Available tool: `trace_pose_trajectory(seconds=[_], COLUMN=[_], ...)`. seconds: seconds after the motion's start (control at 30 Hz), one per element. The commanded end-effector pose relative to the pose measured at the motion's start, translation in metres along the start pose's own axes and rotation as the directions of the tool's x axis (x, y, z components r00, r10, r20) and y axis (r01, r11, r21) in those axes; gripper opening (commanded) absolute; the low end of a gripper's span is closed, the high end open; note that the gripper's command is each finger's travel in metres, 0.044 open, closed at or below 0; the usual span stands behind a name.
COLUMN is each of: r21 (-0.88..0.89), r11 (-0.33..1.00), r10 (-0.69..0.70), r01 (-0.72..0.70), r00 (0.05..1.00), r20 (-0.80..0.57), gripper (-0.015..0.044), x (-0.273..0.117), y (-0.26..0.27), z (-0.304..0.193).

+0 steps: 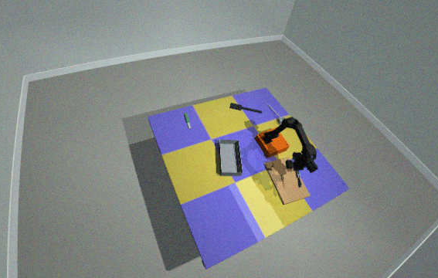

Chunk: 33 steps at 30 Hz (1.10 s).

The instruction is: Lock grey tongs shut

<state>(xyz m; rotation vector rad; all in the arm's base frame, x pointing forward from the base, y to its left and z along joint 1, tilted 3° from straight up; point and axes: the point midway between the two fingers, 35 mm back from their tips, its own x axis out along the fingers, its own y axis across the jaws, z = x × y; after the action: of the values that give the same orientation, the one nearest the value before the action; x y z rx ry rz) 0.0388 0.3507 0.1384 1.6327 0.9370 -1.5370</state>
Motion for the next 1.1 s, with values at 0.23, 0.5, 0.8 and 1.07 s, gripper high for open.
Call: trace_pose_trajectory(seconds=[0.23,0.5,0.8,1.07], r21=[-0.081,-0.108,-0.139,-0.15], r11=[0.997,0.994,0.99,0.988], r10=[0.001,0.001,-0.007,-0.02], r01=[-0.002,-0.012,-0.031,-0.043], r00=[1.0,0.994,0.964,0.918], r20=[-0.01,-0.107,-0.265,-0.396], gripper=[-0.015,-0.015,-0.015,-0.015], x=[-0.002,0.005,0.014,0.018], y=[-0.002,-0.006,-0.013,-0.018], z=[0.001,-0.004,-0.011,-0.014])
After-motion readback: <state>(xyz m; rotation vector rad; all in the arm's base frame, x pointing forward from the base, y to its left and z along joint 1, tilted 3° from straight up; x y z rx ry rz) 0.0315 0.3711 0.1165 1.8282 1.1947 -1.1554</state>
